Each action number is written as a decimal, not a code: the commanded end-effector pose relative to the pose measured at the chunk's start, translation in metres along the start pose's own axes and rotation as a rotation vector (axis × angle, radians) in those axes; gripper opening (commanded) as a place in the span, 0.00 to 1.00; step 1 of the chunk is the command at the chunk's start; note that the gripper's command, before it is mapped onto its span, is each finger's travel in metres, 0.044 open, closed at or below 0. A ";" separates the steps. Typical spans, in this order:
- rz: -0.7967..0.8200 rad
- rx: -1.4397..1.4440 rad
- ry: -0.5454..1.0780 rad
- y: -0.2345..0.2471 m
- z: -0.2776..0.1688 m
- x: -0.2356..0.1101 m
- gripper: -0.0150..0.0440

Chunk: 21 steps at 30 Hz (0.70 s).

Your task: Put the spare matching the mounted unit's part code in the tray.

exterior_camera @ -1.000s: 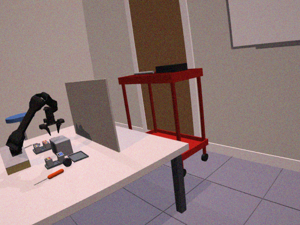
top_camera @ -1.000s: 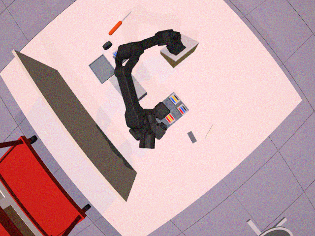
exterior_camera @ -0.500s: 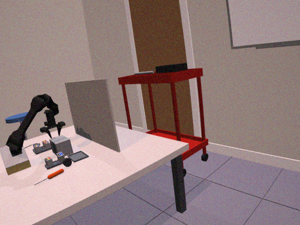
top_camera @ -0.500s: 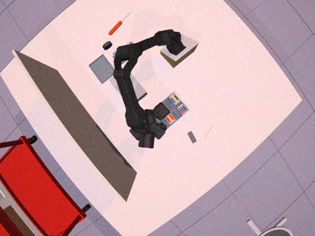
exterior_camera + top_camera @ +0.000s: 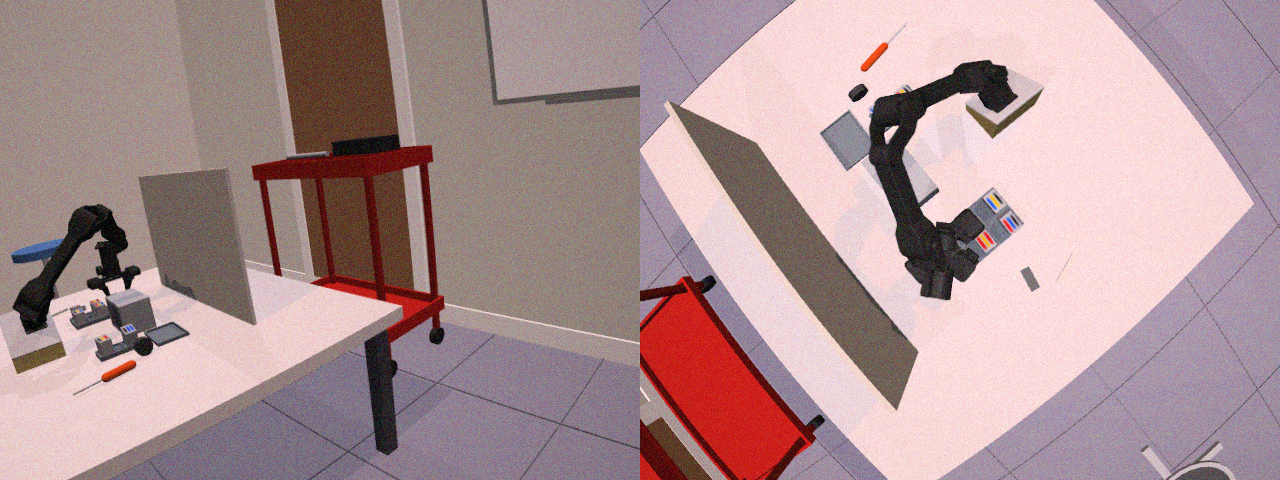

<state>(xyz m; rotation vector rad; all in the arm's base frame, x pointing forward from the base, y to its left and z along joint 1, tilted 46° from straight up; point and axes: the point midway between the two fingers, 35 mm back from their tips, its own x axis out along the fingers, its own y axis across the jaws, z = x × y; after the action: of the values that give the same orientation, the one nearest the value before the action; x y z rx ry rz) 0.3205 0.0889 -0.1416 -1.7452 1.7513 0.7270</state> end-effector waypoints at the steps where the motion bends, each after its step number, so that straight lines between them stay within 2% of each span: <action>1: 0.004 -0.006 0.010 0.002 -0.002 0.010 0.76; 11: 0.004 -0.006 0.012 0.004 -0.003 0.025 0.76; 21: 0.004 -0.006 0.012 0.004 -0.003 0.025 0.76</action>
<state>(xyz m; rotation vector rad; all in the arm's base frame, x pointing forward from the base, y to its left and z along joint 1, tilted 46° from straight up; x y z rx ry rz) 0.3162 0.0704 -0.1576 -1.7456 1.7618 0.7272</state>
